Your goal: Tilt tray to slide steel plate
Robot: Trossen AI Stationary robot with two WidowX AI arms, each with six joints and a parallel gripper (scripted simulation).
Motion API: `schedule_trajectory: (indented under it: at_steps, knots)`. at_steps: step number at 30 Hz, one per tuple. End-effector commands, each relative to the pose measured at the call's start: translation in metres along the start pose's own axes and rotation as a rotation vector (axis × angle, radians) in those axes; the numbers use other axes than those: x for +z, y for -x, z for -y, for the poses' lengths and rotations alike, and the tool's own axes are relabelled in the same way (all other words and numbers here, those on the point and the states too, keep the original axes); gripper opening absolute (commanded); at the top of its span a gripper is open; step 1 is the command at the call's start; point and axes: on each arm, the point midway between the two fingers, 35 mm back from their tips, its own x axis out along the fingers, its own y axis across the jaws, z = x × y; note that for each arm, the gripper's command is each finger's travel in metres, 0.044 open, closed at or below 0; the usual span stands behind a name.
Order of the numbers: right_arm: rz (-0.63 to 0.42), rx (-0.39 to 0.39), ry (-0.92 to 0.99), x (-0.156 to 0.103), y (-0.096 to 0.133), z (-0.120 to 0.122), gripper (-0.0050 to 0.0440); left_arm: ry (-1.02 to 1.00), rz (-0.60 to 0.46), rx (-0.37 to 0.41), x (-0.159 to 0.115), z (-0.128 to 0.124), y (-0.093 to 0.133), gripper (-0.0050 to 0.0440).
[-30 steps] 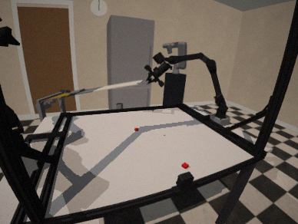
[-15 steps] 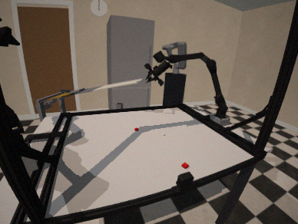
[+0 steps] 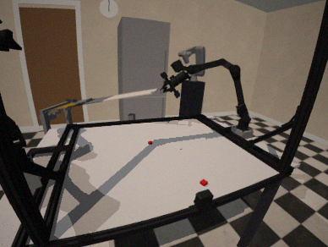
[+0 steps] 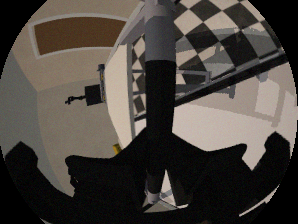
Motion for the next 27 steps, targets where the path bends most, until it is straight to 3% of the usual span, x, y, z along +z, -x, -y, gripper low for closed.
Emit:
schedule_trajectory:
  at_steps: [1, 4, 5, 27]
  knots:
    - [0.003, -0.069, -0.001, 0.001, -0.025, 0.05, 0.0, 0.0, 0.002, -0.001, 0.0, 0.0, 0.0, 0.044]
    - [0.003, -0.097, -0.001, 0.001, -0.025, 0.05, 0.0, 0.0, 0.002, -0.001, 0.0, 0.0, 0.0, 0.044]
    - [0.003, -0.168, -0.001, 0.001, -0.025, 0.05, 0.0, 0.0, 0.002, -0.001, 0.0, 0.0, 0.0, 0.044]
    - [0.003, -0.164, -0.001, 0.001, -0.019, 0.038, 0.0, 0.0, 0.002, -0.001, 0.0, 0.0, 0.0, 0.044]
